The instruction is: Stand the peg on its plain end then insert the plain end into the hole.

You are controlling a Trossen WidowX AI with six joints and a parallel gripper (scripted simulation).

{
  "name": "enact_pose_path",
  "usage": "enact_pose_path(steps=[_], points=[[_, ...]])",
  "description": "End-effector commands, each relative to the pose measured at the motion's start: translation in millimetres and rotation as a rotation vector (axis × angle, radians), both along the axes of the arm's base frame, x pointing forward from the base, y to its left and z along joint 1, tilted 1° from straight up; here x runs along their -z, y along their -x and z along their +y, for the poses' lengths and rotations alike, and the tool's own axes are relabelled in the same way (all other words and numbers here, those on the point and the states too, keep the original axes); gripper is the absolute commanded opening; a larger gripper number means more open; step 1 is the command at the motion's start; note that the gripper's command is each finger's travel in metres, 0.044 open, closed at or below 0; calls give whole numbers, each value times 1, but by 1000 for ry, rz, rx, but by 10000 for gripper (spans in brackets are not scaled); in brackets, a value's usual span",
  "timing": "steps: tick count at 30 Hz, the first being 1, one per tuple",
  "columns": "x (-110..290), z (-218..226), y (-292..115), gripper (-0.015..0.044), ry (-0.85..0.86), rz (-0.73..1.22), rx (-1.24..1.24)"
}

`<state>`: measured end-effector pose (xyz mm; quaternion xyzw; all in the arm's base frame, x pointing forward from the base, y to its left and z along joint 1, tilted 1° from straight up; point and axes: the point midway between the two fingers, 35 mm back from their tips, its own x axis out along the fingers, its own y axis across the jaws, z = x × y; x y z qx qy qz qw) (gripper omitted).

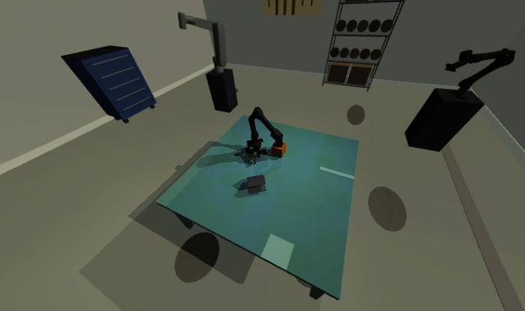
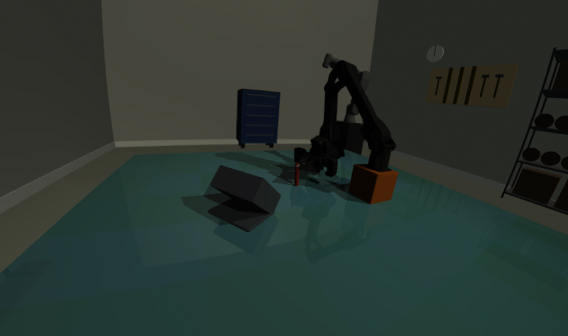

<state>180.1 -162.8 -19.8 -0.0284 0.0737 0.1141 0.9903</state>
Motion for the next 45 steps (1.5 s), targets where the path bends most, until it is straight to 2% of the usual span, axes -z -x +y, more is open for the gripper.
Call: enact_pose_path(steps=[1,39,42,45], points=[[1,0,1,49,0,0,0],[1,-2,7,49,3,-14,5],[1,-2,7,128,1,-15,6],[1,-2,7,130,1,-15,6]])
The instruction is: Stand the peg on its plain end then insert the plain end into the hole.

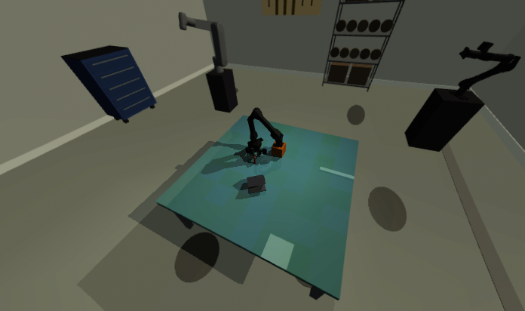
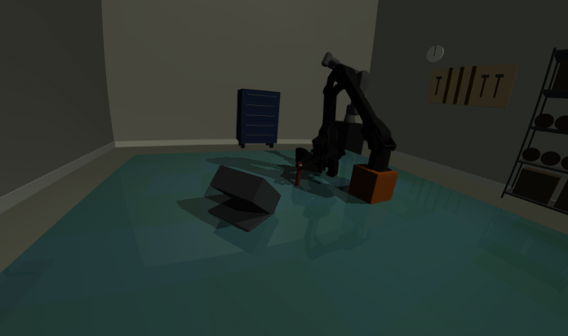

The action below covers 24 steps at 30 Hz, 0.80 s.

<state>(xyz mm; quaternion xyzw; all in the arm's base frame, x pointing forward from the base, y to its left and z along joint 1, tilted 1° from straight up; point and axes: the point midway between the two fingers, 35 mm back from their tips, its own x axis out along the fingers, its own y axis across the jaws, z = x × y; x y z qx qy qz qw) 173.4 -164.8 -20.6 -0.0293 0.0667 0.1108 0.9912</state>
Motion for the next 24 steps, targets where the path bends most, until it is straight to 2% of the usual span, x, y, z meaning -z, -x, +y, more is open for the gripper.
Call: enact_pose_path(steps=[1,21,24], points=[[0,0,0,130,1,0,0],[0,0,0,130,1,0,0],[0,0,0,209,1,0,0]])
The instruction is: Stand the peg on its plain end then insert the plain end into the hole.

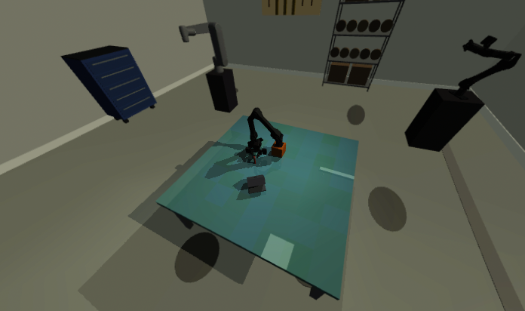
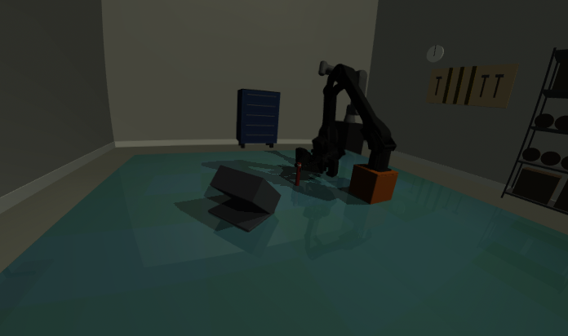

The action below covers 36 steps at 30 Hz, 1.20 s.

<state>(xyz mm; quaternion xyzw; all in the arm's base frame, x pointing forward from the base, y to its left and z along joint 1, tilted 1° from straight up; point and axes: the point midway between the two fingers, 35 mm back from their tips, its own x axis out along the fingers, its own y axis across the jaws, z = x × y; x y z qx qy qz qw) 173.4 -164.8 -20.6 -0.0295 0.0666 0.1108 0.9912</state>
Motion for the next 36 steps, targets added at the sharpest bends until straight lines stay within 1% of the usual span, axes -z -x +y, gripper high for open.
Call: enact_pose_path(steps=[1,9,17,19,26,32,36], points=[[0,0,0,235,0,0,0],[0,0,0,440,0,0,0],[0,0,0,440,0,0,0],[-7,-2,0,440,1,0,0],[-85,-13,-2,440,3,-1,0],[-153,1,-1,440,3,-1,0],[-160,4,-1,440,2,-1,0]])
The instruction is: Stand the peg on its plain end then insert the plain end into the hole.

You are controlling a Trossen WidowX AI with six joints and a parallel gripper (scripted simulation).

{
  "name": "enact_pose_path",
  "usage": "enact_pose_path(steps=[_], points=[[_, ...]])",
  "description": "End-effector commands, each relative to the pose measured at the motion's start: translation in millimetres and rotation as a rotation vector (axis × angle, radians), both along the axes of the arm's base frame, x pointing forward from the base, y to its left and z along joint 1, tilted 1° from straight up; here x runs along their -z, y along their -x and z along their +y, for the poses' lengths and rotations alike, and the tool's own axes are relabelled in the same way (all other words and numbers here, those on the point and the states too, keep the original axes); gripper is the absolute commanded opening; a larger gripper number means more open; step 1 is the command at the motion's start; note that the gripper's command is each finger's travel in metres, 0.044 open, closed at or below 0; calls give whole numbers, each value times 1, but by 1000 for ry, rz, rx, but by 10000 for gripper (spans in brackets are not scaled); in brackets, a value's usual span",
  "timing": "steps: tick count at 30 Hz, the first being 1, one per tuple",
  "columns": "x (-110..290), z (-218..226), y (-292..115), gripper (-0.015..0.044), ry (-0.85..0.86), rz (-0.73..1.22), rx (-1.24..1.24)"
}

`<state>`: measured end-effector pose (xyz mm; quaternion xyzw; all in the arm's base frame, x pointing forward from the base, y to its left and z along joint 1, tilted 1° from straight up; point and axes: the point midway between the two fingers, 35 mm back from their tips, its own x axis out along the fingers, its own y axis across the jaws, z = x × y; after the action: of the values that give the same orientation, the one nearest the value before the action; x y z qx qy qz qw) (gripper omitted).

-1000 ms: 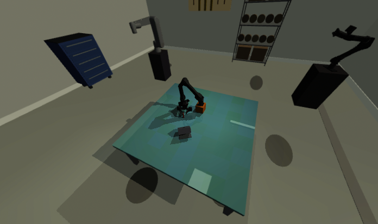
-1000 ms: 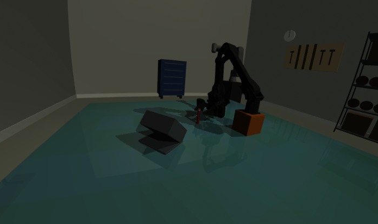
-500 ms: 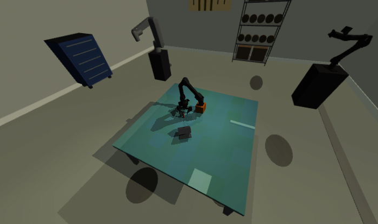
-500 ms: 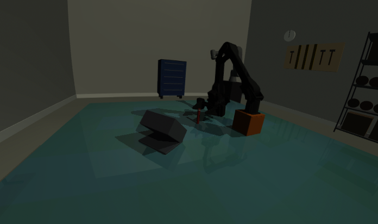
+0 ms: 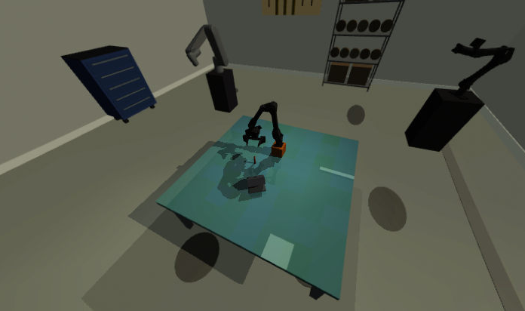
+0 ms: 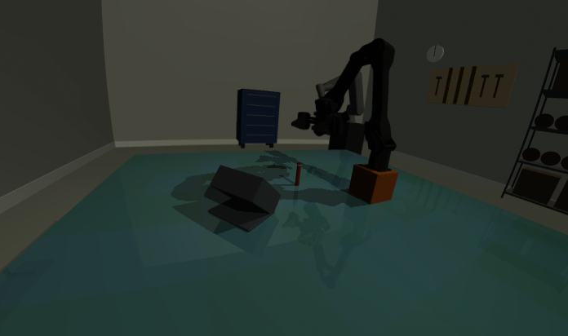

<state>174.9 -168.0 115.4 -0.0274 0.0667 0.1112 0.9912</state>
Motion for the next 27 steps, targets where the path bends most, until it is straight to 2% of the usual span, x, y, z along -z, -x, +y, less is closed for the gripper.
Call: enact_pose_path(steps=[1,8,27], points=[[-24,7,1,440,7,-1,1],[-20,11,-1,440,-6,37,-32],[29,44,-11,440,-58,597,-304]])
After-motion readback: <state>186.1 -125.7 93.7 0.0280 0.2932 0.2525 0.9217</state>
